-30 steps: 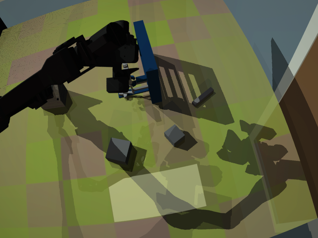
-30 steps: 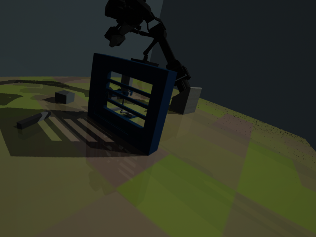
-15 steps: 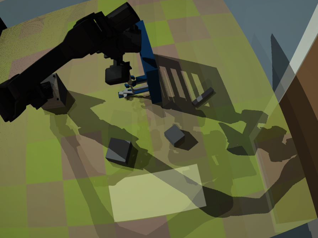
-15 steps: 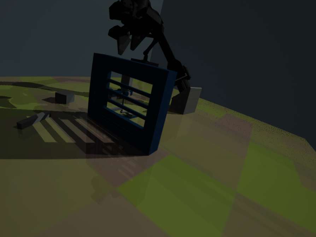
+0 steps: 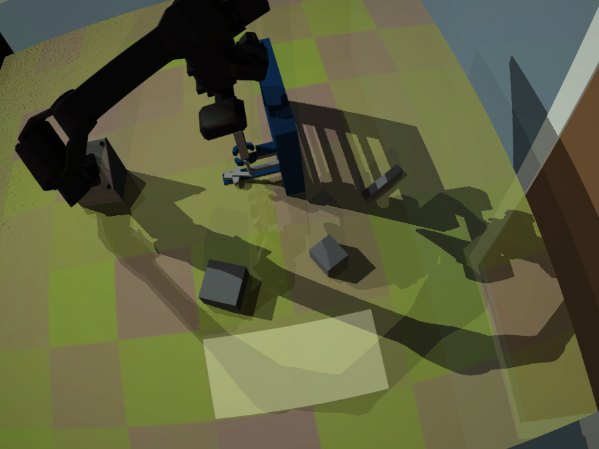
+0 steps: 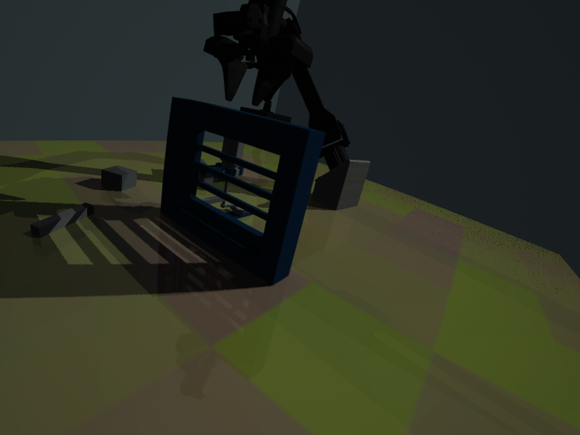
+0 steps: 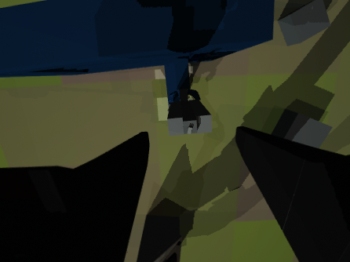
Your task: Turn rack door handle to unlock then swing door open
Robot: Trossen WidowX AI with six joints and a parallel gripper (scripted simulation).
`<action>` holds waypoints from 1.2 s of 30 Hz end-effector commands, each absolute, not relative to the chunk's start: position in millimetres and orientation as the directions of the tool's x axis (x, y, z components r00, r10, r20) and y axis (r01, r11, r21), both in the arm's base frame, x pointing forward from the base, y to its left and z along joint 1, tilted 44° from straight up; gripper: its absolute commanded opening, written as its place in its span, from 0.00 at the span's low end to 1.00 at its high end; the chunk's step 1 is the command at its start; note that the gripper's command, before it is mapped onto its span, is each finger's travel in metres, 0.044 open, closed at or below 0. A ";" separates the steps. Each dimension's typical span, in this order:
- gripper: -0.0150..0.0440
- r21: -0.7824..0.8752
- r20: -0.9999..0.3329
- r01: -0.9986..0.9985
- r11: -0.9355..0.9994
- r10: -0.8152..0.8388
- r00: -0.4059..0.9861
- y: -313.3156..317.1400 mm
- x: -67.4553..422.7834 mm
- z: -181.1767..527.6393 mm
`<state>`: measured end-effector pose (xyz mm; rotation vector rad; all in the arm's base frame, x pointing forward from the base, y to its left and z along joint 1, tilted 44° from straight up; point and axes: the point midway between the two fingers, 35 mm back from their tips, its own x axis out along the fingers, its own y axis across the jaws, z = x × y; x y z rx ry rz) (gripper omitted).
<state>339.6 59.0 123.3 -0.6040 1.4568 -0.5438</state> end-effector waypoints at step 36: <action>0.73 -0.695 -0.716 -0.064 0.716 -0.698 -0.028 24.8 340.5 86.6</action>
